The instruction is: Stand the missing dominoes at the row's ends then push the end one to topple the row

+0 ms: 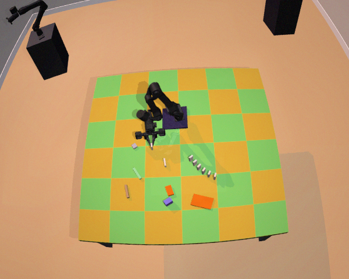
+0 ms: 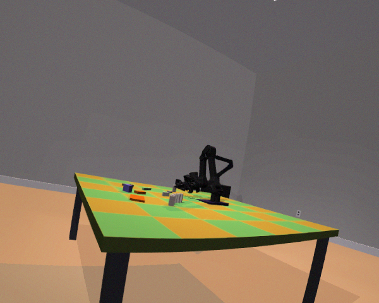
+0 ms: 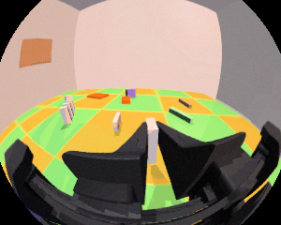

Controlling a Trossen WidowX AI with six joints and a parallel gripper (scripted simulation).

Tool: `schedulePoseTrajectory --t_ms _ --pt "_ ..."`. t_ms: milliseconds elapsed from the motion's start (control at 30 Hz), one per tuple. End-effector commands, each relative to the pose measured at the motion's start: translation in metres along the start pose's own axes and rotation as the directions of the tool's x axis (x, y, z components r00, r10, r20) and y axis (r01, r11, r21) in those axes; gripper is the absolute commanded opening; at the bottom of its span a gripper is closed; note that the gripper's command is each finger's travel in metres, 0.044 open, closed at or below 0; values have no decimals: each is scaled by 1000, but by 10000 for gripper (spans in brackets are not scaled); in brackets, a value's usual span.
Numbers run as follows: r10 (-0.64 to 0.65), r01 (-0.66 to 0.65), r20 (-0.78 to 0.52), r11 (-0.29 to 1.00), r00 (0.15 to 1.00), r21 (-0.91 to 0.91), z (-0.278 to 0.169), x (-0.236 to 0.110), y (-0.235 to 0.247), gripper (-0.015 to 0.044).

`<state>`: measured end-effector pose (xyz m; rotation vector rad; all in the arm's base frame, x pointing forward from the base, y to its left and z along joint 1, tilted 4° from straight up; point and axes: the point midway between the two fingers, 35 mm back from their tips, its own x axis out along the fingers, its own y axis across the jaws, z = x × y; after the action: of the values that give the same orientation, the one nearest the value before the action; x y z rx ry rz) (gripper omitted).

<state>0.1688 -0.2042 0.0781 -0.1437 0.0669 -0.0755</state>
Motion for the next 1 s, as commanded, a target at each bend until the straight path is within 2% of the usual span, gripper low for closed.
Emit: schedulePoseTrajectory --t_ms 0,667,967 --pt "-2 2 -3 1000 1000 13 -7 0 6 28" --pt "-2 2 -2 1000 1000 7 -18 2 14 28" --pt "-2 2 -2 1000 1000 7 -18 2 14 264"
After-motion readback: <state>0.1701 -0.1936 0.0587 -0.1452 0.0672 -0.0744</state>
